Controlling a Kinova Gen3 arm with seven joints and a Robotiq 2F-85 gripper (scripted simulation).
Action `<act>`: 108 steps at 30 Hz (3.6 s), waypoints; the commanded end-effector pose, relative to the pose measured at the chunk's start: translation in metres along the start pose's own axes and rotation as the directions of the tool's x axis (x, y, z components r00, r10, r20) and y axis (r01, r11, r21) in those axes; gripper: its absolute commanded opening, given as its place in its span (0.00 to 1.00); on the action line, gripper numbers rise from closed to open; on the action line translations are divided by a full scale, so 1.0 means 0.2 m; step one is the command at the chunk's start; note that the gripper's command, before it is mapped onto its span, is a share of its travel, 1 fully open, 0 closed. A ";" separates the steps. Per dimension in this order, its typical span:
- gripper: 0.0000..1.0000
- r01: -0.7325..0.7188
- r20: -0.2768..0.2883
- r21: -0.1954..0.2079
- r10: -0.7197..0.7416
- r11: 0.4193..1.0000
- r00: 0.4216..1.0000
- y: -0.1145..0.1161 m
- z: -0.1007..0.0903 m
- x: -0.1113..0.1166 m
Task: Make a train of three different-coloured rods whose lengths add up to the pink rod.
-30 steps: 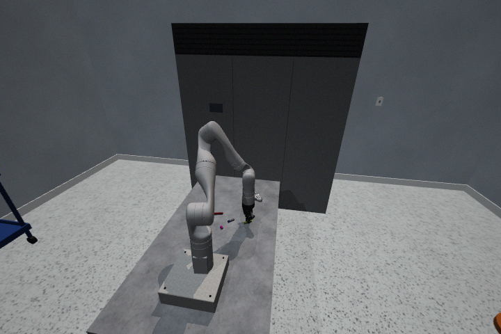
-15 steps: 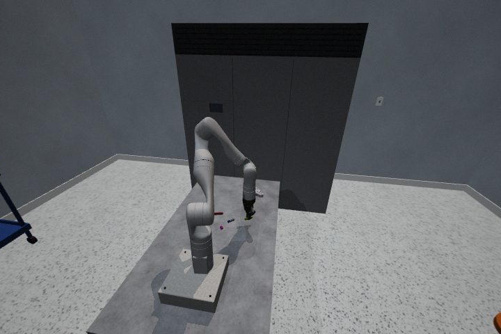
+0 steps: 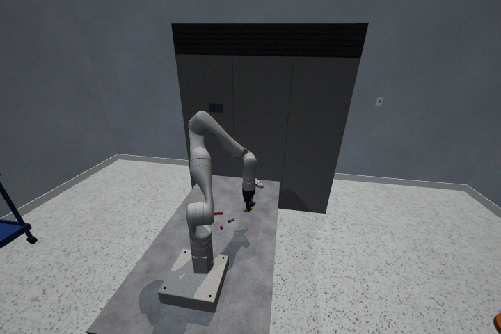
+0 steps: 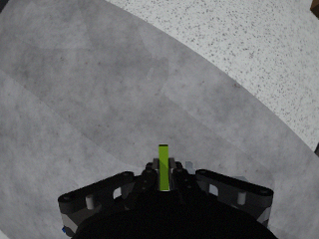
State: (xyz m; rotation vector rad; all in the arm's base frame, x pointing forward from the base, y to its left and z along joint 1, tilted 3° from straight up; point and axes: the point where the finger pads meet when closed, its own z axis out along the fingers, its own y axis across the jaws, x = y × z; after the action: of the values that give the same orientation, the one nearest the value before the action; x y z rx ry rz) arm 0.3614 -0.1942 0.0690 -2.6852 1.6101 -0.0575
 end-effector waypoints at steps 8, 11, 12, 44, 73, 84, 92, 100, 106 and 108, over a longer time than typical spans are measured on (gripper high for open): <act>0.05 0.007 -0.004 0.008 -0.007 1.000 1.000 -0.02 -0.02 0.00; 0.05 0.030 -0.004 0.007 -0.030 1.000 1.000 -0.09 -0.02 -0.04; 0.05 0.030 -0.004 0.007 -0.030 1.000 1.000 -0.09 -0.02 -0.04; 0.05 0.120 -0.004 0.007 -0.120 0.993 0.993 -0.34 0.12 -0.21; 0.05 0.120 -0.004 0.007 -0.120 0.993 0.993 -0.34 0.42 -0.21; 0.05 0.120 -0.004 0.007 -0.120 0.993 0.993 -0.34 0.42 -0.21; 0.05 0.120 -0.004 0.007 -0.120 0.993 0.993 -0.34 0.42 -0.21; 0.05 0.120 -0.004 0.007 -0.120 0.993 0.993 -0.34 0.42 -0.21; 0.05 0.120 -0.004 0.007 -0.120 0.993 0.993 -0.34 0.42 -0.21; 0.05 0.120 -0.004 0.007 -0.120 0.993 0.993 -0.34 0.42 -0.21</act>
State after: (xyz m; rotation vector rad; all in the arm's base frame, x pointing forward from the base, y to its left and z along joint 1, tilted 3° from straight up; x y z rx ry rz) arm 0.4040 -0.1256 -0.0147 -2.7758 1.4444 -0.0678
